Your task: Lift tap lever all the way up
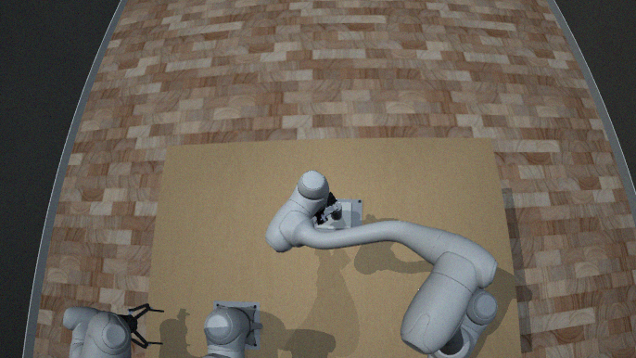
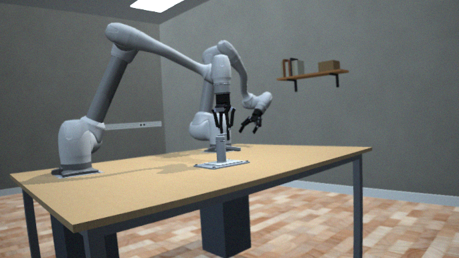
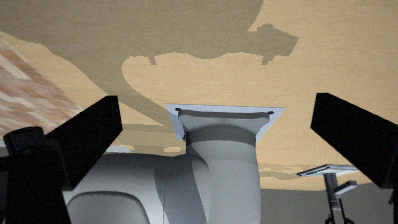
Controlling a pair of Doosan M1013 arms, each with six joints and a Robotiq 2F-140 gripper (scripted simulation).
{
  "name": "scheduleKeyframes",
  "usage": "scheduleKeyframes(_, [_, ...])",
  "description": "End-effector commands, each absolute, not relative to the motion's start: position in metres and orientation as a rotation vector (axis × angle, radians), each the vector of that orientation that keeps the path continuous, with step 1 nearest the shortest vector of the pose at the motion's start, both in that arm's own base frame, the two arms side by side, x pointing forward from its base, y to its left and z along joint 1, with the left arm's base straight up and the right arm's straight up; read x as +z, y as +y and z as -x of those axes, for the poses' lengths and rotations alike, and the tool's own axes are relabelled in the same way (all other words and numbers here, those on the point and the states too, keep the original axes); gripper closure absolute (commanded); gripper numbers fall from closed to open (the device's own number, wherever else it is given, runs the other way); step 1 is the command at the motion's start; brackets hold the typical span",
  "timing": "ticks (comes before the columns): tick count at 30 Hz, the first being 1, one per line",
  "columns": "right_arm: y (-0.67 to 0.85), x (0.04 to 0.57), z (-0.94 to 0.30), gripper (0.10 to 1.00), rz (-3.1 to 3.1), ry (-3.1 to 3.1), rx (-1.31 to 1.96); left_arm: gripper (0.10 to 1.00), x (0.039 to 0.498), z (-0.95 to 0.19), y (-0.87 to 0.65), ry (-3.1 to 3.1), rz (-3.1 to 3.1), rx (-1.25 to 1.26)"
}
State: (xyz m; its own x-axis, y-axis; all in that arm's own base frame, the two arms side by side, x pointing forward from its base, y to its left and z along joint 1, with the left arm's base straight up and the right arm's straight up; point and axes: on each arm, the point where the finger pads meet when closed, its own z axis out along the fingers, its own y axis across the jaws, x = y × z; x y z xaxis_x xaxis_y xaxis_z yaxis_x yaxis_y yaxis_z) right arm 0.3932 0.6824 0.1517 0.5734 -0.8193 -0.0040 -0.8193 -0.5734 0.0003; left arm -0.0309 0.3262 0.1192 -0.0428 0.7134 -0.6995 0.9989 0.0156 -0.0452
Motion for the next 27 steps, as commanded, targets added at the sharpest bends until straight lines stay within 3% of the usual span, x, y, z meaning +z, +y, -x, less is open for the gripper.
scheduleKeyframes(1, [0.682, 0.150, -0.393, 0.999, 2.787, 1.450, -0.006, 0.098, 0.121, 0.029, 0.321, 1.801, -1.735, -0.757])
scheduleKeyframes(27, [0.672, 0.188, -0.403, 0.999, 2.786, 1.444, -0.005, 0.098, 0.121, 0.029, 0.321, 1.801, -1.735, -0.757])
